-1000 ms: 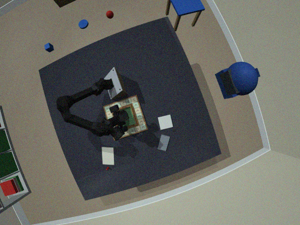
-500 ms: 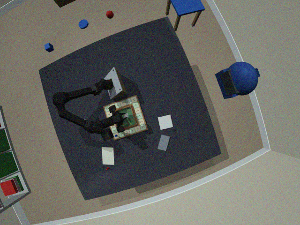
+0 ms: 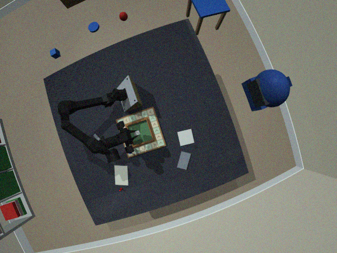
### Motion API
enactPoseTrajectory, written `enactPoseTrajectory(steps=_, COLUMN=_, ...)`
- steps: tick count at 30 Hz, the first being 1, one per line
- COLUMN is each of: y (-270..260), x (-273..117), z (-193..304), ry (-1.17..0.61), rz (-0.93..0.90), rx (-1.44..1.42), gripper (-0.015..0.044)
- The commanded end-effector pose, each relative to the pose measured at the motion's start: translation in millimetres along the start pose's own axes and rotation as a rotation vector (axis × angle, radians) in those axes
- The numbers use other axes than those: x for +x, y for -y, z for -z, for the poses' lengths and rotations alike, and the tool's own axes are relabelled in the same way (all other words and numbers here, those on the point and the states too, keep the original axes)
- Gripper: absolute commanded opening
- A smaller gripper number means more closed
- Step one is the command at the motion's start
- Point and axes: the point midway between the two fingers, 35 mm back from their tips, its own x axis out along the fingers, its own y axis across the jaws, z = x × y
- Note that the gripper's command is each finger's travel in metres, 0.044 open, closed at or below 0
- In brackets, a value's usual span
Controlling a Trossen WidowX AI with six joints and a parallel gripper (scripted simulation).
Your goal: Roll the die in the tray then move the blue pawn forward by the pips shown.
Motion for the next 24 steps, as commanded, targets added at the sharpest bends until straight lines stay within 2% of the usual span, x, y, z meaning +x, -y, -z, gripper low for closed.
enactPoseTrajectory(steps=1, y=-0.2, x=-2.9, z=-1.0, ry=0.005, rz=0.001, rx=0.0, gripper=0.0)
enactPoseTrajectory(steps=15, y=0.2, x=-1.8, z=-0.2, ry=0.0, rz=0.0, rx=0.0, gripper=0.0)
enactPoseTrajectory(steps=24, y=0.5, x=-3.9, z=-2.6, ry=0.001, rz=0.0, rx=0.0, gripper=0.0236)
